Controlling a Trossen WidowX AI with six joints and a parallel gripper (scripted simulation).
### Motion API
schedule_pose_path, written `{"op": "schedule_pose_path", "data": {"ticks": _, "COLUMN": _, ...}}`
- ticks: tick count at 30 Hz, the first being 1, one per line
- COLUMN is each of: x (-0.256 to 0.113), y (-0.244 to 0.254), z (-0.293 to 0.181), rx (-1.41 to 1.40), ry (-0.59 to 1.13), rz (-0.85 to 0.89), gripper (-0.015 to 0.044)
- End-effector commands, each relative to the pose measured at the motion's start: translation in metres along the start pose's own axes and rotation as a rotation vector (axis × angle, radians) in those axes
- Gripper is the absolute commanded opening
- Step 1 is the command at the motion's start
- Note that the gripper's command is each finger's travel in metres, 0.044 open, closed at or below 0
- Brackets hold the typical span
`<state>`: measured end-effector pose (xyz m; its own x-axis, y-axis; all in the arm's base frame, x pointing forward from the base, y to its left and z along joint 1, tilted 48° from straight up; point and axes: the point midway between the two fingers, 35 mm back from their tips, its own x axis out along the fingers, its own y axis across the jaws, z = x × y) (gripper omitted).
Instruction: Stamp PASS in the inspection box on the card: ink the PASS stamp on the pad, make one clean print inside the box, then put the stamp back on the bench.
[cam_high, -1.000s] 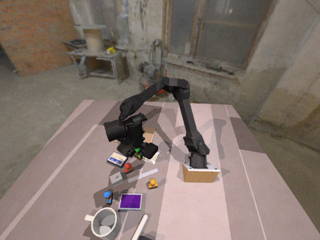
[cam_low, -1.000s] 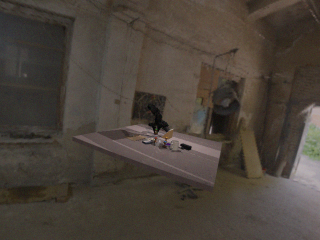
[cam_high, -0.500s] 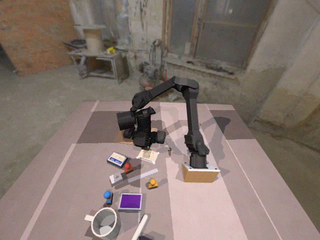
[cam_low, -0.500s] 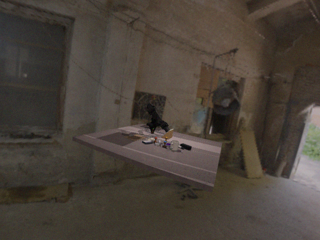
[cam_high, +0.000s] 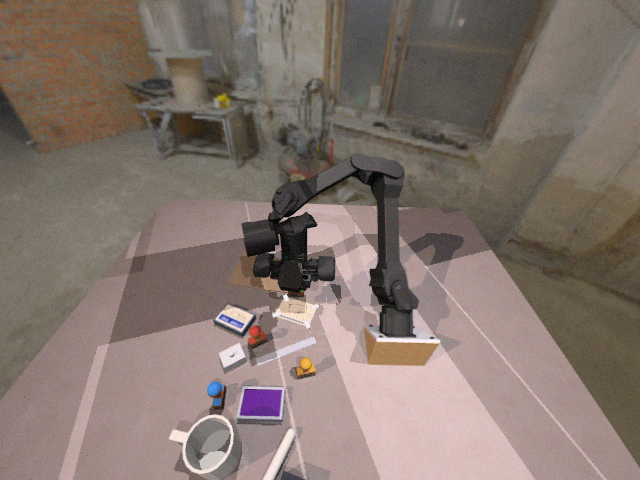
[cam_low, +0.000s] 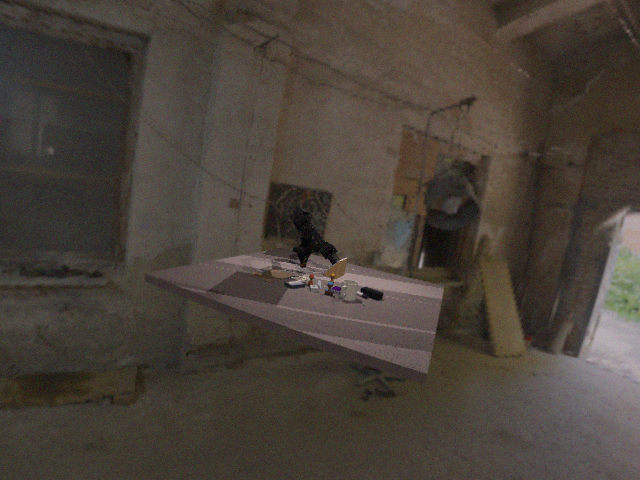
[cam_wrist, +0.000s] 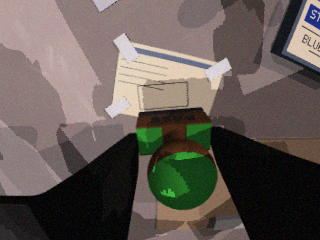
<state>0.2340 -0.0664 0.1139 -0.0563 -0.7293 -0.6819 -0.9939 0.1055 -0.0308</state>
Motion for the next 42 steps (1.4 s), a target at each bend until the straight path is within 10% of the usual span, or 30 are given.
{"op": "schedule_pose_path", "data": {"ticks": 1, "x": 0.003, "y": 0.001, "z": 0.000, "rx": -0.007, "ry": 0.004, "rz": 0.001, "gripper": 0.0000}}
{"op": "schedule_pose_path", "data": {"ticks": 42, "x": 0.030, "y": -0.001, "z": 0.001, "rx": -0.006, "ry": 0.001, "rz": 0.000, "gripper": 0.0000}}
